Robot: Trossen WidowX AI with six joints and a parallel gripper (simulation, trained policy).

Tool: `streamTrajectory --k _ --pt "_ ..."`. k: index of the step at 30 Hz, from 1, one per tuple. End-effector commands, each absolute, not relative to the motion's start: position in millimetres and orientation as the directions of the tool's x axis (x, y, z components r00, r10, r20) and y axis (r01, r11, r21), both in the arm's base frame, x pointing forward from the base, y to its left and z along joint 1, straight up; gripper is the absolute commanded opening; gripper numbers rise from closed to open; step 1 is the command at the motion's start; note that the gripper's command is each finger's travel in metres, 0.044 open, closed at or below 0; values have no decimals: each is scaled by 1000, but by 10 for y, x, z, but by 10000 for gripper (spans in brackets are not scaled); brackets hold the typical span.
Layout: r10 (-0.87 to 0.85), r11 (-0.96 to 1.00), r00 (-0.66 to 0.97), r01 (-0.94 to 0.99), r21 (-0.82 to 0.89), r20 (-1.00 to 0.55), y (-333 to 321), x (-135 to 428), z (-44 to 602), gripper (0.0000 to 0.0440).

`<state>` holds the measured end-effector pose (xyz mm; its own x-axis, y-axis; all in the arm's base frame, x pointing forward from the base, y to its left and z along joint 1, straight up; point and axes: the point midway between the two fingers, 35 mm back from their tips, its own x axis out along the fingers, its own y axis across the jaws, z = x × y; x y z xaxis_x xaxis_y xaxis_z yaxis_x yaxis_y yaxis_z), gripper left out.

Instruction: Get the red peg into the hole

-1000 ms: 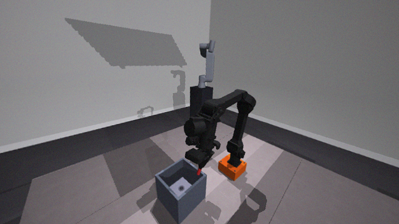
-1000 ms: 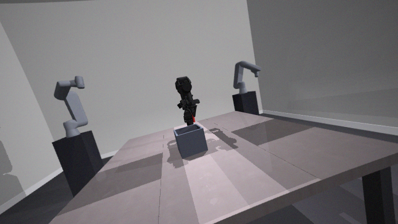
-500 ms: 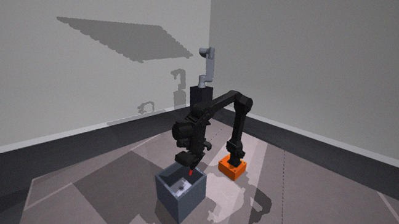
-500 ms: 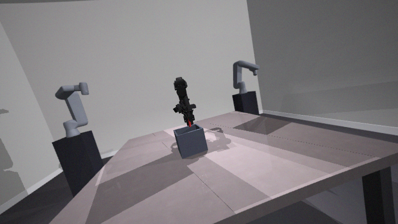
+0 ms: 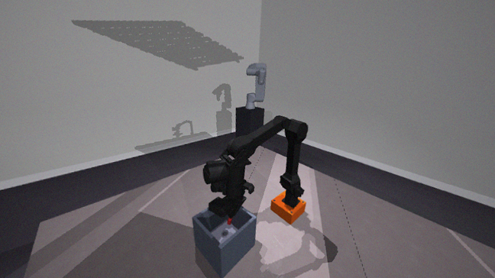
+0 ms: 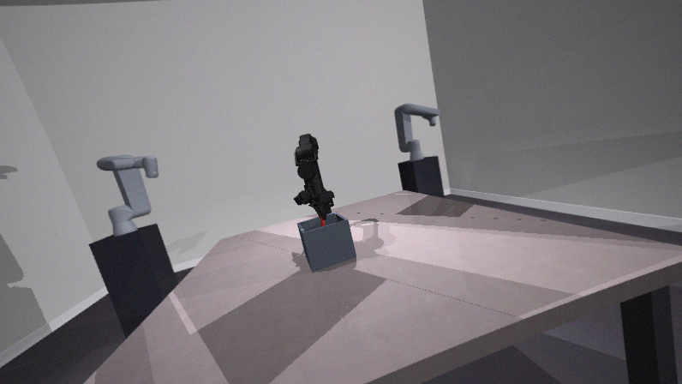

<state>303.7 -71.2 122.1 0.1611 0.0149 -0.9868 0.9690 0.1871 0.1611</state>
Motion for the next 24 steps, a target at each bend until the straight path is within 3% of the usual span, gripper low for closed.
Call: streamTrajectory --k 1,19,24 --pt "27 195 148 969 150 -989 -722 3052 1118 0" --pt "45 268 120 955 127 -992 -779 3210 676 3" --pt "44 289 99 951 108 -994 -789 3234 624 93"
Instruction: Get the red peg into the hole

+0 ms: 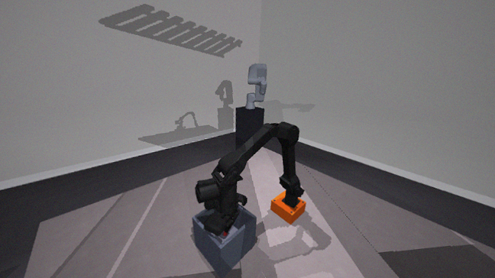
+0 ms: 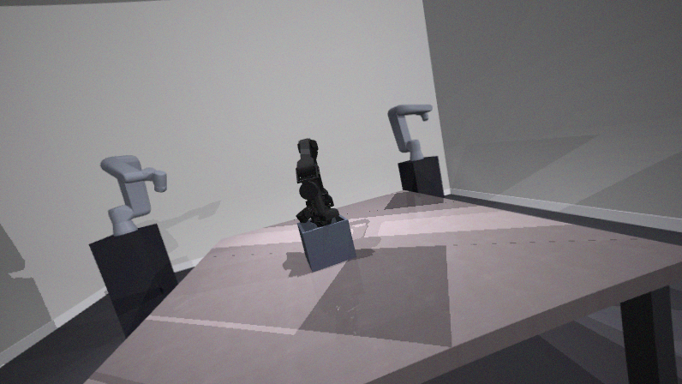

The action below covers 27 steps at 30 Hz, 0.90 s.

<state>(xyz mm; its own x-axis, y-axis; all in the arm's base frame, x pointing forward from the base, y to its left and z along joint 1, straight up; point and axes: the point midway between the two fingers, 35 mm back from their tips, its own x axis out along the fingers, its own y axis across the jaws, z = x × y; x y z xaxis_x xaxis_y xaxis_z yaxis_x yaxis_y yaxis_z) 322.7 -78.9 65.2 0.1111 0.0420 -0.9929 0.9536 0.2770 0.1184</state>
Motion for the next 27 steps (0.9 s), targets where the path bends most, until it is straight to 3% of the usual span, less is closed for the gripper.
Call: streamTrajectory --k 1,7,12,27 --pt "47 292 95 951 105 -994 -788 3238 627 104" --pt "83 287 94 951 115 -992 -791 3258 697 101" --pt "129 266 120 952 151 -984 -816 3313 831 136" --pt "261 220 237 929 297 -936 -885 3487 1297 188"
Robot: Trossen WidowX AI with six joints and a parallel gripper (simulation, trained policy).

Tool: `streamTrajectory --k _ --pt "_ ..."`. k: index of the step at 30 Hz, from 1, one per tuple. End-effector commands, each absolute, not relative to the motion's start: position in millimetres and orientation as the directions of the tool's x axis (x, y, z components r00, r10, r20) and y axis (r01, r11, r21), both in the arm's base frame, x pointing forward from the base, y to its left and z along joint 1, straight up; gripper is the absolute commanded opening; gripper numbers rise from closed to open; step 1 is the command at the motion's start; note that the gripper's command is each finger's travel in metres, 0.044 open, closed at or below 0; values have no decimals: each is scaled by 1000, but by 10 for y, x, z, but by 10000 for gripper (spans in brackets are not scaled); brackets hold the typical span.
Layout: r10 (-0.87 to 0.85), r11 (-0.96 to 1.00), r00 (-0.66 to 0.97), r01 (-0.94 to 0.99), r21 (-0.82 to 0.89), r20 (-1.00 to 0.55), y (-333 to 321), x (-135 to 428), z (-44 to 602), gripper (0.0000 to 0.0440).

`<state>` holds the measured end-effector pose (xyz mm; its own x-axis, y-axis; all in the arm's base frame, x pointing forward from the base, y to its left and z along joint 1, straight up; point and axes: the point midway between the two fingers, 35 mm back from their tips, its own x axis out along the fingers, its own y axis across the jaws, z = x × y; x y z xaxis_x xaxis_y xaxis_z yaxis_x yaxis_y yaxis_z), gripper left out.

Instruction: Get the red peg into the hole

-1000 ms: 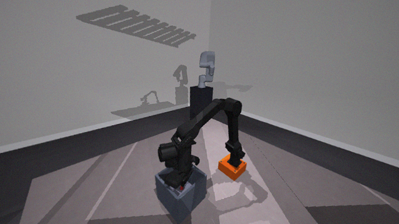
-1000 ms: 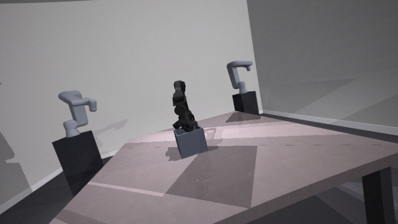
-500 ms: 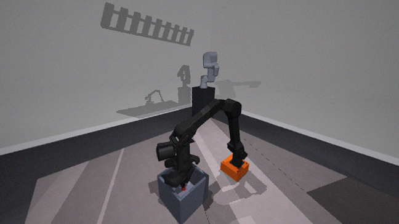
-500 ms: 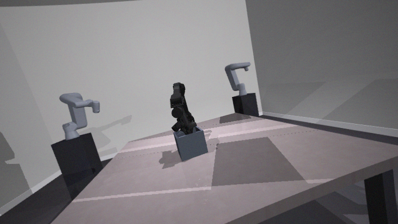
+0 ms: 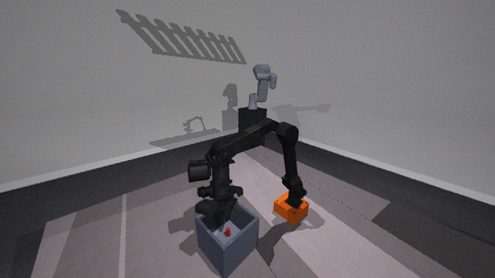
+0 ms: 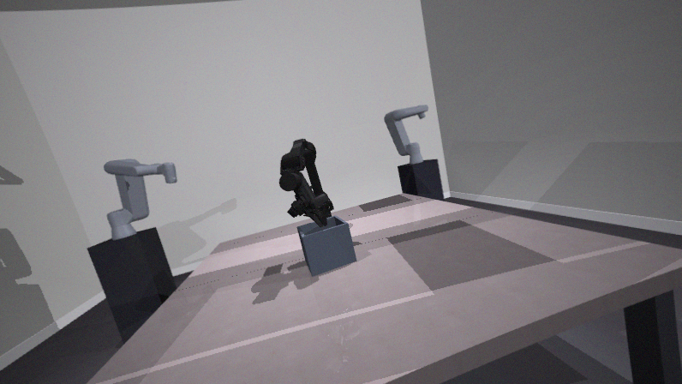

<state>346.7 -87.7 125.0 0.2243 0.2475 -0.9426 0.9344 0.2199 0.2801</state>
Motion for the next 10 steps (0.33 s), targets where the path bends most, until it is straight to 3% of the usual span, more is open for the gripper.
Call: streamTrajectory --k 1,10 --pt "268 218 242 928 304 -932 -891 3494 1316 195" --pt "319 205 284 911 359 -904 -953 3569 1471 239"
